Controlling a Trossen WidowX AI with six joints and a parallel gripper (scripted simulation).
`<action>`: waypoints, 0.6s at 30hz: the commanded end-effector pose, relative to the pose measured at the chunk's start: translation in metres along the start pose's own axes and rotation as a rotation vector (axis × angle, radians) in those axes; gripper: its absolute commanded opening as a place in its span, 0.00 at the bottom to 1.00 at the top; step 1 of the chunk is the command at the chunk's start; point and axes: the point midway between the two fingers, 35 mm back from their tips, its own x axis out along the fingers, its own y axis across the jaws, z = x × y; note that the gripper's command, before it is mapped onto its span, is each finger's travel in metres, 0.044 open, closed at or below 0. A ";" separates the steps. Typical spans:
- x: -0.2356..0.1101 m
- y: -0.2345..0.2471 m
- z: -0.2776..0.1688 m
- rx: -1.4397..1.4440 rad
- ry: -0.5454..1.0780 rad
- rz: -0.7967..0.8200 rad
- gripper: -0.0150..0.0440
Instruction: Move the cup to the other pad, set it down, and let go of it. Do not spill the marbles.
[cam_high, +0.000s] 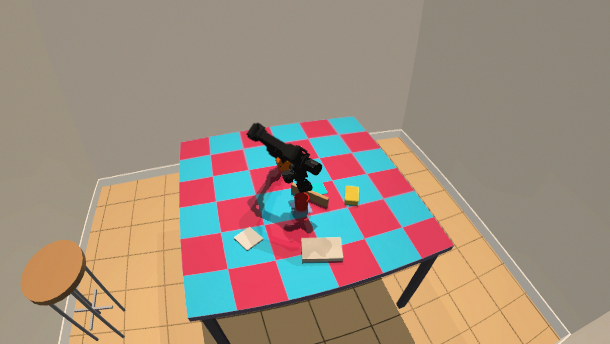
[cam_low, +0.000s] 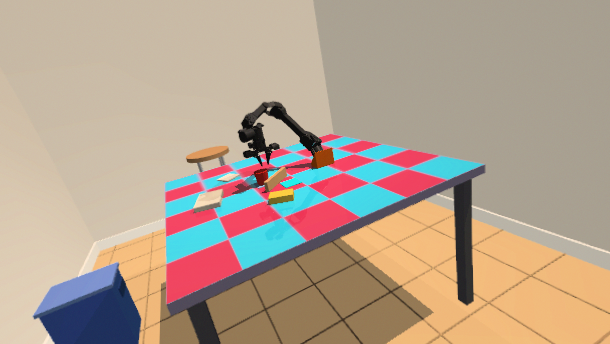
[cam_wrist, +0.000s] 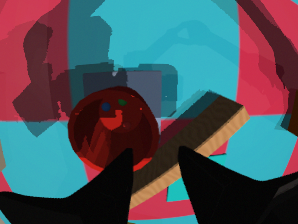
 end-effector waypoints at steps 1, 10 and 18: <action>0.007 0.000 0.001 -0.004 -0.007 -0.002 0.50; 0.022 0.001 0.001 -0.004 -0.007 -0.001 0.50; 0.035 0.001 0.001 -0.003 -0.008 -0.001 0.50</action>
